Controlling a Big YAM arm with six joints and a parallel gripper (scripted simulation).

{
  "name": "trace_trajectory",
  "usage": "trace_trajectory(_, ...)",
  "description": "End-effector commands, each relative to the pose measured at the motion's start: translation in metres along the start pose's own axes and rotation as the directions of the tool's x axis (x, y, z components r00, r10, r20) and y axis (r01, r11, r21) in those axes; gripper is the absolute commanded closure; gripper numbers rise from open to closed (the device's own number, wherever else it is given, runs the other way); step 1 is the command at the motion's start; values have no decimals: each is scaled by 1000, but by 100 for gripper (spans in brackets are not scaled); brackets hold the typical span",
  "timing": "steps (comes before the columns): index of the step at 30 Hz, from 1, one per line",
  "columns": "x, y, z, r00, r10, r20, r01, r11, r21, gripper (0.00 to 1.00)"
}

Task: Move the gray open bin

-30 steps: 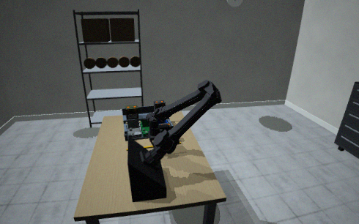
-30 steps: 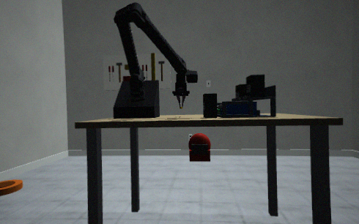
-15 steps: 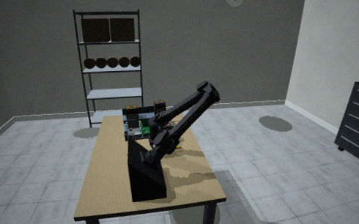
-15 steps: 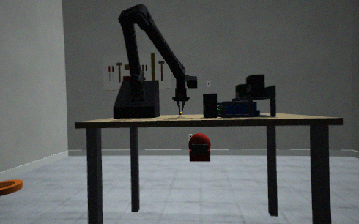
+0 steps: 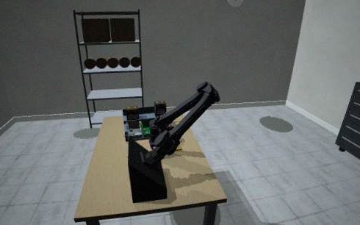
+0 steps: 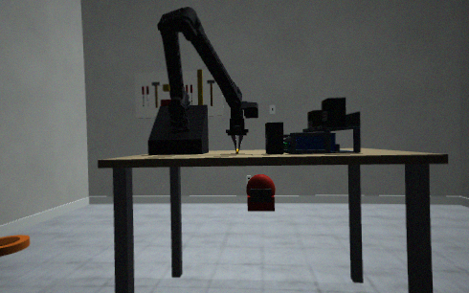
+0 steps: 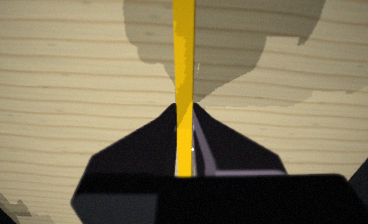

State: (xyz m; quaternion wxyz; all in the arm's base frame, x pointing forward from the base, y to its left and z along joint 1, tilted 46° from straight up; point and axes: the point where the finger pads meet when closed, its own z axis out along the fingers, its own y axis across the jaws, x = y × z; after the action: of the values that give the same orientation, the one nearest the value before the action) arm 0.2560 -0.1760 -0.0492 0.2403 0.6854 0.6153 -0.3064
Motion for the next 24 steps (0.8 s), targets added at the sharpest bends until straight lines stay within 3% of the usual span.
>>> trace_trajectory(1, 4, 3, -1, 1000, -29, 2, 29, 1000, -12, 100)
trace_trajectory(24, 1, 2, 3, 1000, -16, 1, 16, 1000, -6, 100)
